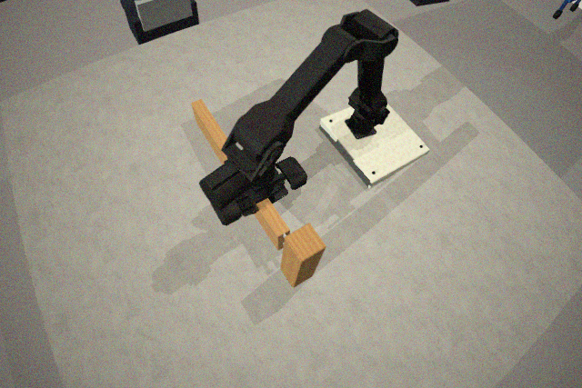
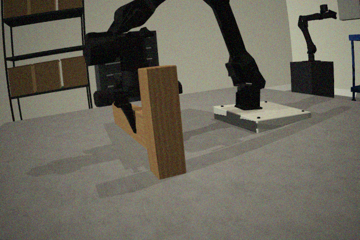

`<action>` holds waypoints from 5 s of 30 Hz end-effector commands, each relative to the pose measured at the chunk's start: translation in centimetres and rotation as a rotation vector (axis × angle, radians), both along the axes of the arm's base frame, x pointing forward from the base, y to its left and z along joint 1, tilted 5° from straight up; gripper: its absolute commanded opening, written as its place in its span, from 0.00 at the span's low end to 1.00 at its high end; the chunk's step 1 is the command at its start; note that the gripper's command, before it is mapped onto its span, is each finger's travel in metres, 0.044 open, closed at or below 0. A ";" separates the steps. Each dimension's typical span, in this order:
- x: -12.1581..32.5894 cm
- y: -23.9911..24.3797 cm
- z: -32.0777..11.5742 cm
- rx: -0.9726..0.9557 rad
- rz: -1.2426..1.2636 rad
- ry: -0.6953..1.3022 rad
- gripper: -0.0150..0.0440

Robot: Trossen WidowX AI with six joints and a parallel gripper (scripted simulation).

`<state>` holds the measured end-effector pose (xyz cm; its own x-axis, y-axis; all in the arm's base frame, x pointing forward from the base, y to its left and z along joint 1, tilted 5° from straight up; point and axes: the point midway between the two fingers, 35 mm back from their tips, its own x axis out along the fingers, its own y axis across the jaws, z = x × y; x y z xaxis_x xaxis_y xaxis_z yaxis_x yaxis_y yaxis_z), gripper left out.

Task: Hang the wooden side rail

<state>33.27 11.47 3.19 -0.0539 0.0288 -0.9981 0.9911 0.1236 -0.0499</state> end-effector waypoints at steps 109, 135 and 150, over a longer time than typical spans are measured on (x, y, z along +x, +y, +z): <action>0.0 1.3 0.2 0.005 -0.006 -0.004 0.25; -0.1 1.5 0.2 0.005 -0.006 -0.004 0.25; -0.2 1.7 0.1 0.005 -0.006 -0.004 0.25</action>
<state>33.06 13.03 3.22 -0.0525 0.0292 -0.9982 0.9911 0.1236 -0.0485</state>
